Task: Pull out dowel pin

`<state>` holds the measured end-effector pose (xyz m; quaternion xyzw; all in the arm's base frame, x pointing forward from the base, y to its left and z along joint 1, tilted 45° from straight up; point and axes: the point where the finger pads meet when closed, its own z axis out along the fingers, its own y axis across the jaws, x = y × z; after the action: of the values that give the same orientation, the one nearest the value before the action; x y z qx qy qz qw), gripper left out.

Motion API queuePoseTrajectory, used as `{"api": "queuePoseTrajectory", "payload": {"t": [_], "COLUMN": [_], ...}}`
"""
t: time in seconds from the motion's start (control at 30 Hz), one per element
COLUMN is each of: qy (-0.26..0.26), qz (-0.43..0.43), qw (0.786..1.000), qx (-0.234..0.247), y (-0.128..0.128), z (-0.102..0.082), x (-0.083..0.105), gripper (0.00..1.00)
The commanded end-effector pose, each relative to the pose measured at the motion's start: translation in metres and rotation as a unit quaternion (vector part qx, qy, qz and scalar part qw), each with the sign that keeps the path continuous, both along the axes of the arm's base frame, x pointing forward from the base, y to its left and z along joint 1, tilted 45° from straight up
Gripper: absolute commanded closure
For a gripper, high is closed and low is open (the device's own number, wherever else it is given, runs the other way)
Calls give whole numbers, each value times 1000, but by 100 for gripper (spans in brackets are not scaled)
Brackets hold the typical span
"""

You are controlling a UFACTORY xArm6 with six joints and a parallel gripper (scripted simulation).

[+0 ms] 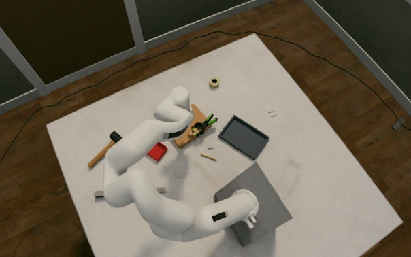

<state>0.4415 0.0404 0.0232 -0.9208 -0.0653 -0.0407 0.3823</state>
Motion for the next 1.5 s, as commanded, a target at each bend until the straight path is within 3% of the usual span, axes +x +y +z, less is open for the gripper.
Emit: {"api": "queuePoseTrajectory", "payload": {"t": [0.0, 0.1, 0.27, 1.47], "qy": [-1, -2, -2, -1], "qz": [-1, -2, -1, -1], "qw": [1000, 1000, 1000, 1000], "qx": [-5, -3, 2, 2], "y": [27, 69, 108, 116], "z": [31, 73, 111, 107], "x": [13, 22, 22, 22], "gripper": [100, 100, 100, 100]}}
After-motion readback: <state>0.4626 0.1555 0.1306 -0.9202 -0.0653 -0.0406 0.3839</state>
